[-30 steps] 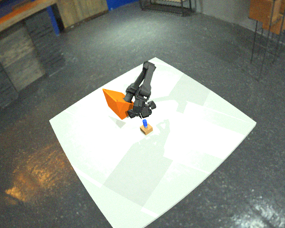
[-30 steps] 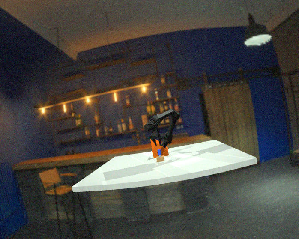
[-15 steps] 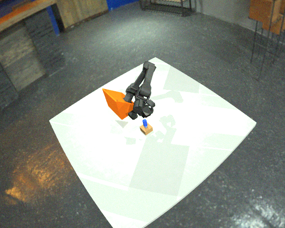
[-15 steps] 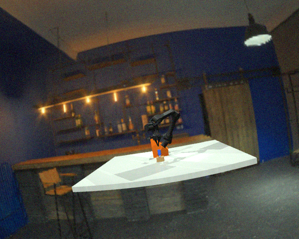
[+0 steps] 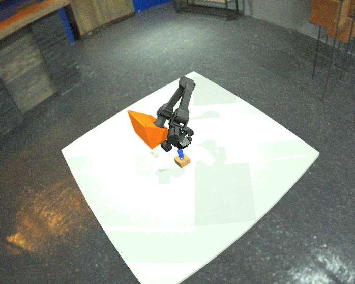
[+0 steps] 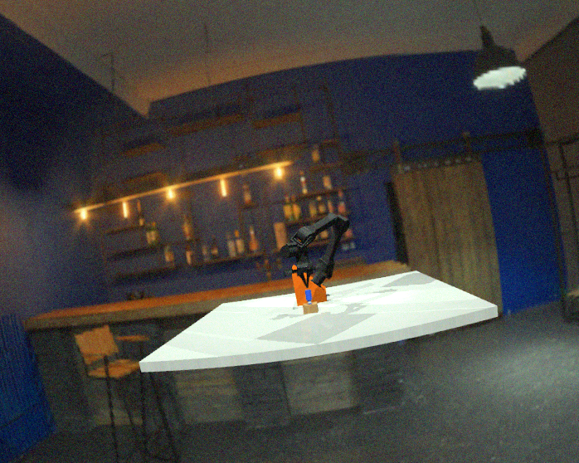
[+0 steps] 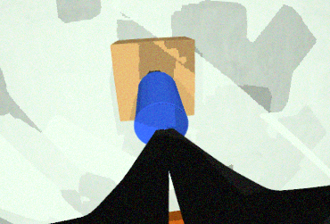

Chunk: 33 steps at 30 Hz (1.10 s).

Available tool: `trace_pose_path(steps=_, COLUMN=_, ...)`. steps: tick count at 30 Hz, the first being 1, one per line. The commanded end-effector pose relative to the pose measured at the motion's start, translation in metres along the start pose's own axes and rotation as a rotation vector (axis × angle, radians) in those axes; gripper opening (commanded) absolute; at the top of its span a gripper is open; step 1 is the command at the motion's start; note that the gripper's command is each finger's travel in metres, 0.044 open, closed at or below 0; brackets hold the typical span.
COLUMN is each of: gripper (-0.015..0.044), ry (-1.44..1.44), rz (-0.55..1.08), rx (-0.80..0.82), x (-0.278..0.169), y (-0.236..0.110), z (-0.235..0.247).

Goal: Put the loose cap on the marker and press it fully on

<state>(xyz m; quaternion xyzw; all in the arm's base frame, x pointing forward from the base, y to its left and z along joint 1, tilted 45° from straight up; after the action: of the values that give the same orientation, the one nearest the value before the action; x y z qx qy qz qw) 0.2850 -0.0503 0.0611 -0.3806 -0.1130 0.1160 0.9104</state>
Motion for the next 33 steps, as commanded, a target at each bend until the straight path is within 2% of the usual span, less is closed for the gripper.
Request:
trace_pose_path(steps=1, gripper=0.0, ry=0.005, rz=-0.002, rx=0.003, x=0.0, y=0.005, z=0.0)
trace_pose_path(steps=11, gripper=0.0, ry=0.004, rz=-0.002, rx=0.004, x=0.002, y=0.019, z=0.0)
trace_pose_path(steps=18, gripper=0.0, ry=-0.002, rz=-0.007, rx=-0.005, x=0.001, y=0.012, z=-0.001)
trace_pose_path(steps=25, gripper=0.0, ry=0.0, rz=-0.004, rx=-0.009, x=0.002, y=-0.068, z=-0.002)
trace_pose_path(steps=28, gripper=0.0, ry=0.001, rz=-0.004, rx=-0.005, x=0.001, y=-0.075, z=-0.001)
trace_pose_path(steps=33, gripper=0.0131, ry=0.001, rz=-0.004, rx=-0.005, x=0.001, y=-0.075, z=-0.001)
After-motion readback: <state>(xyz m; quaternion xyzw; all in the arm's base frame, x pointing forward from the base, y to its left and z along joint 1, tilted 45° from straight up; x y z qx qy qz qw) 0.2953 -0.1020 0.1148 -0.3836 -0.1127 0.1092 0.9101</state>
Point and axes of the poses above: the point midway between the two fingers, 35 mm back from their tips, its own y axis out along the fingers, its own z axis across the jaws, x = y × z, the point moved 6 cm from there along -y, back along the fingers, and after that the axes turned 9 degrees about -y, right-handed, at the moved point
